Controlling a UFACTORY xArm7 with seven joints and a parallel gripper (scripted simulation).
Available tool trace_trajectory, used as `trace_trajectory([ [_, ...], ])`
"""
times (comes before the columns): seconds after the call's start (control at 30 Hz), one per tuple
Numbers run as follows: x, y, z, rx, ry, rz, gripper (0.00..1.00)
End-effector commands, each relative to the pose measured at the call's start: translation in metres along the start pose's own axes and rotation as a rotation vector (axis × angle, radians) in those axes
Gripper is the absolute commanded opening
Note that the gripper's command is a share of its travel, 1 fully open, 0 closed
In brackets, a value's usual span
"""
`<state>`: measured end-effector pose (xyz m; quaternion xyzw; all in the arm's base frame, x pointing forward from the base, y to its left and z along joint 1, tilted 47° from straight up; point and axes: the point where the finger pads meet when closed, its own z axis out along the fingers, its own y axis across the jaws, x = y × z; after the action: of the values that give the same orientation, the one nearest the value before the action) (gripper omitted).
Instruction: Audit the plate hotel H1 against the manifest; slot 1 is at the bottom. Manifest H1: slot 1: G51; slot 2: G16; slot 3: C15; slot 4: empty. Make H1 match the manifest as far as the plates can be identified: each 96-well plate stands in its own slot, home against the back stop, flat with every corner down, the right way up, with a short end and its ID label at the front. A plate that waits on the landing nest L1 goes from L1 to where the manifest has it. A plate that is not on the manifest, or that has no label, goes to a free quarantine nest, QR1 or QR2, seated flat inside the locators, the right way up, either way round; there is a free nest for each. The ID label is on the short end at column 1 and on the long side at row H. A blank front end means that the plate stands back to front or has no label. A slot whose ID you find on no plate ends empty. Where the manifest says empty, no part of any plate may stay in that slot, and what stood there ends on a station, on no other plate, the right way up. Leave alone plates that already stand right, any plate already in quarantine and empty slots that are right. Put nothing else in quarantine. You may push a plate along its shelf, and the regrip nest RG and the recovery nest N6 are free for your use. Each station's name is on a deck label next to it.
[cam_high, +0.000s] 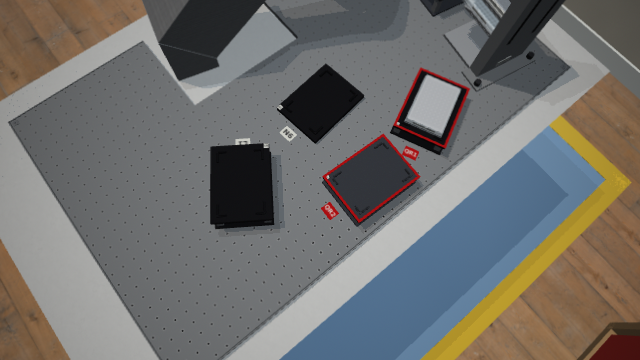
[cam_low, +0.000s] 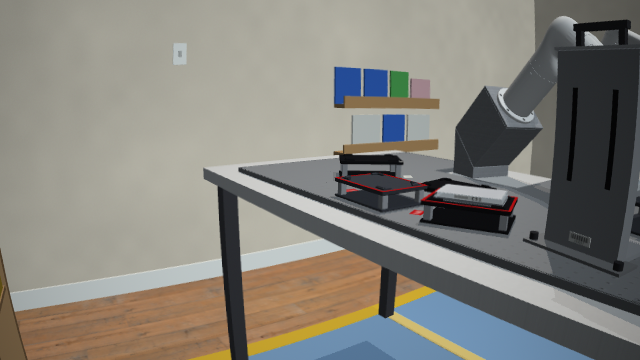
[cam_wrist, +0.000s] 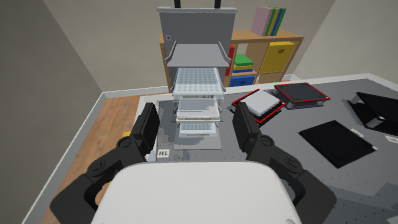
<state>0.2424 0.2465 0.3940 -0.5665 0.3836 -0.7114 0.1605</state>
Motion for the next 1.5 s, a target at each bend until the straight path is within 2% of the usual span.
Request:
trace_trajectory([
  [0.0,-0.001,0.0,0.003,-0.001,-0.001,0.003,1.0],
  [0.27,-0.001,0.0,0.024,-0.001,0.0,0.003,1.0],
  [0.43,-0.001,0.0,0.03,-0.001,0.0,0.003,1.0],
  [1.47,-0.001,0.0,0.03,-0.001,0.0,0.003,1.0],
])
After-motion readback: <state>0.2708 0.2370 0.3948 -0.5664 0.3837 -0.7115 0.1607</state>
